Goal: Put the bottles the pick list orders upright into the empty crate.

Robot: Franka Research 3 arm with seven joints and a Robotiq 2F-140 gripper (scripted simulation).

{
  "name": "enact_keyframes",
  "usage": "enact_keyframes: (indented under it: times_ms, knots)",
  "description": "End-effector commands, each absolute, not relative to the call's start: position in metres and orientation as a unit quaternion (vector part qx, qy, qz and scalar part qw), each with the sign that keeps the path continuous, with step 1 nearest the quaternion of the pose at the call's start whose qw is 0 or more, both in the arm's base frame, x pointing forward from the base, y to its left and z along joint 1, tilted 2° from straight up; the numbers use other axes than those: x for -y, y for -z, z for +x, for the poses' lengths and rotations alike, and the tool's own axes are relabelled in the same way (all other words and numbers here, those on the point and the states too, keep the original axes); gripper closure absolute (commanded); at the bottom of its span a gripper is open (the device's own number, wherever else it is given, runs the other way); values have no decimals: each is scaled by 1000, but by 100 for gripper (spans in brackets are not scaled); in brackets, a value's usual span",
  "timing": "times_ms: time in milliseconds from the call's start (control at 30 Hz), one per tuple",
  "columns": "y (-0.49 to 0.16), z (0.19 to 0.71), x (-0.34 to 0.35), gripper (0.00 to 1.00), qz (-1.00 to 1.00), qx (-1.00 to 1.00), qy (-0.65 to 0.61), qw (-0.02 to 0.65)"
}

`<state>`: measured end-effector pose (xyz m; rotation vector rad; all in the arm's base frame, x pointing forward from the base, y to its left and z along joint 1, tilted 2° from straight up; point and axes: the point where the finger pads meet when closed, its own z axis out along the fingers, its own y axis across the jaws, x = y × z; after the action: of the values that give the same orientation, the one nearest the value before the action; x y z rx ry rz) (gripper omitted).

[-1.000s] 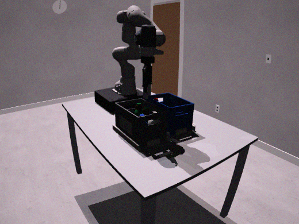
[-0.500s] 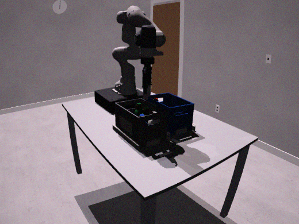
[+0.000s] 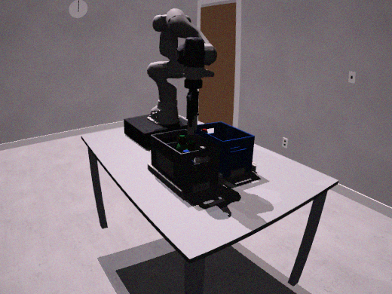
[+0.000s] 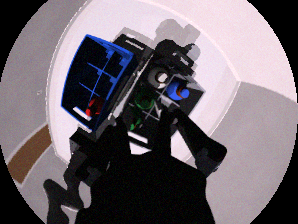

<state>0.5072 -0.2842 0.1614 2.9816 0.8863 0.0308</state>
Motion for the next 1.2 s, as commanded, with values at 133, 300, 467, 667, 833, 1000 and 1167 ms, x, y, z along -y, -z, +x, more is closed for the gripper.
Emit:
enact_keyframes:
  times_ms: [133,300,467,667,833,1000,1167]
  knots:
    - [-153,508,286,62,958,-286,-11,18]
    - [-146,508,286,62,958,-286,-11,18]
    - [-140,509,286,62,958,-286,-11,18]
    - [-133,509,287,62,958,-286,-11,18]
    - [-128,509,287,62,958,-286,-11,18]
    - [-121,509,287,62,958,-286,-11,18]
    - [-114,509,287,62,958,-286,-11,18]
